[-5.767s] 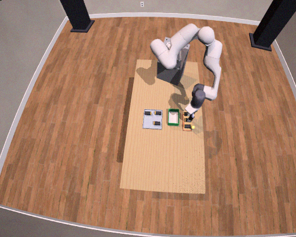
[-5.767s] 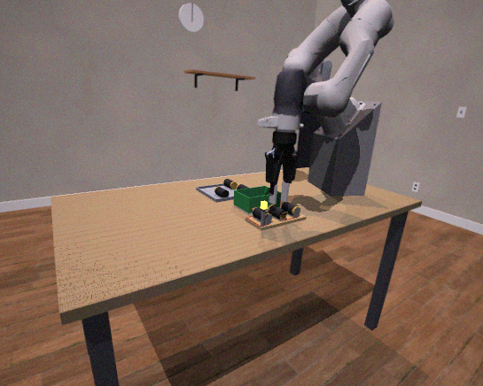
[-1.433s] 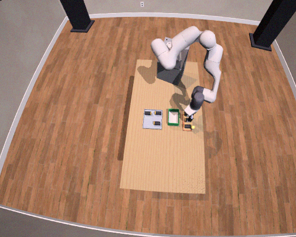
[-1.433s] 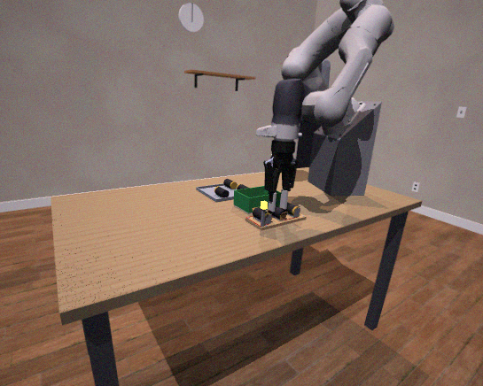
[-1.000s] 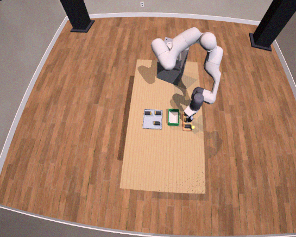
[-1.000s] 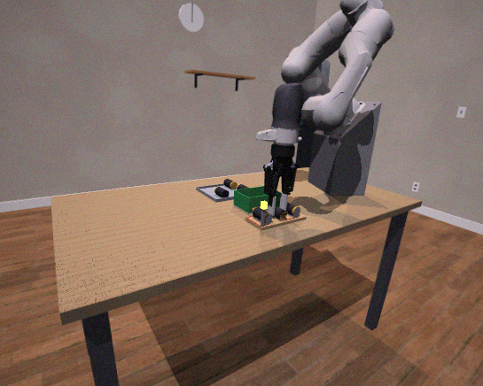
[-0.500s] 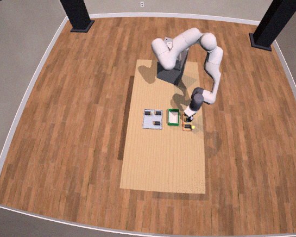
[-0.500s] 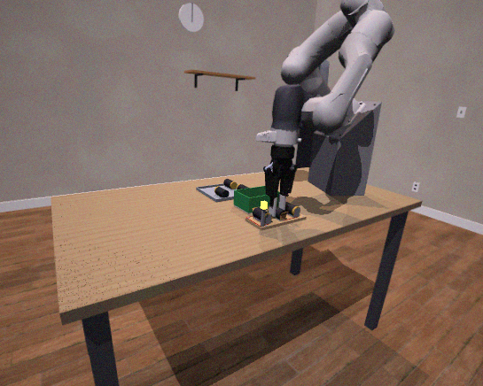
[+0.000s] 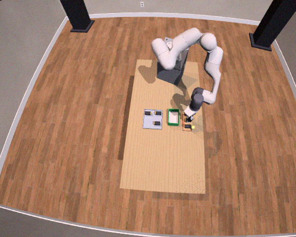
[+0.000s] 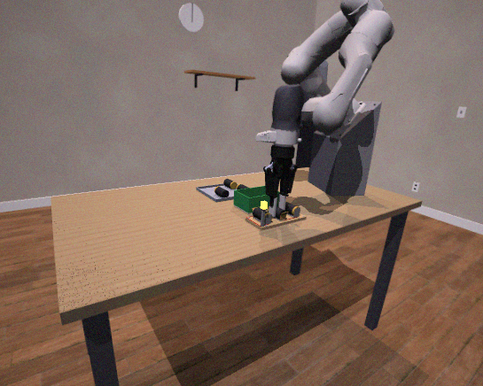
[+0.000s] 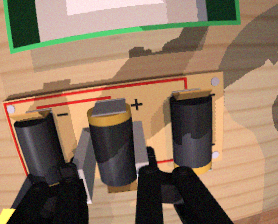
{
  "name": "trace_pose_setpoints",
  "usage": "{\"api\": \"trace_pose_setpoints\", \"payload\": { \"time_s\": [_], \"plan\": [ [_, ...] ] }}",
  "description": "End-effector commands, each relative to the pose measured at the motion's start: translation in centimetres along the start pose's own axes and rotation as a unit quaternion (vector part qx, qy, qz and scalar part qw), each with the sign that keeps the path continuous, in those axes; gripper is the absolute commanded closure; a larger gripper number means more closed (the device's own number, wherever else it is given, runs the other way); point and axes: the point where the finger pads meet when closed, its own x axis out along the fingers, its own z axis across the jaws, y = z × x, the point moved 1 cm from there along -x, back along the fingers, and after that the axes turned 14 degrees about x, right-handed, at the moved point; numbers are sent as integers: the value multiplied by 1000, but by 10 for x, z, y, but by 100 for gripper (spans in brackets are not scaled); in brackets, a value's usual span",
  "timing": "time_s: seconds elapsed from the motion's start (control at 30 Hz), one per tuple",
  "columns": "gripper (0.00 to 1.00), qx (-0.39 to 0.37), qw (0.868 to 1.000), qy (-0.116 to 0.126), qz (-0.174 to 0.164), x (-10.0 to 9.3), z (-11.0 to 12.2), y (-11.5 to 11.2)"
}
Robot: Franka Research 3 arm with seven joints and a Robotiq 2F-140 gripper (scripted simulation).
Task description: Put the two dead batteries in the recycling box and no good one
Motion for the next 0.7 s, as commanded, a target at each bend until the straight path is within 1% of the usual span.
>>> {"api": "trace_pose_setpoints", "payload": {
  "time_s": [0.0, 0.43, 0.53, 0.67],
  "plan": [
    [84, -4, 1000, 1, 0, 1, -1, 0],
    [84, -4, 1000, 1, 0, 0, -1, 0],
    [84, -4, 1000, 1, 0, -6, -1, 0],
    [84, -4, 1000, 1, 0, -24, 0, 0]
  ]
}}
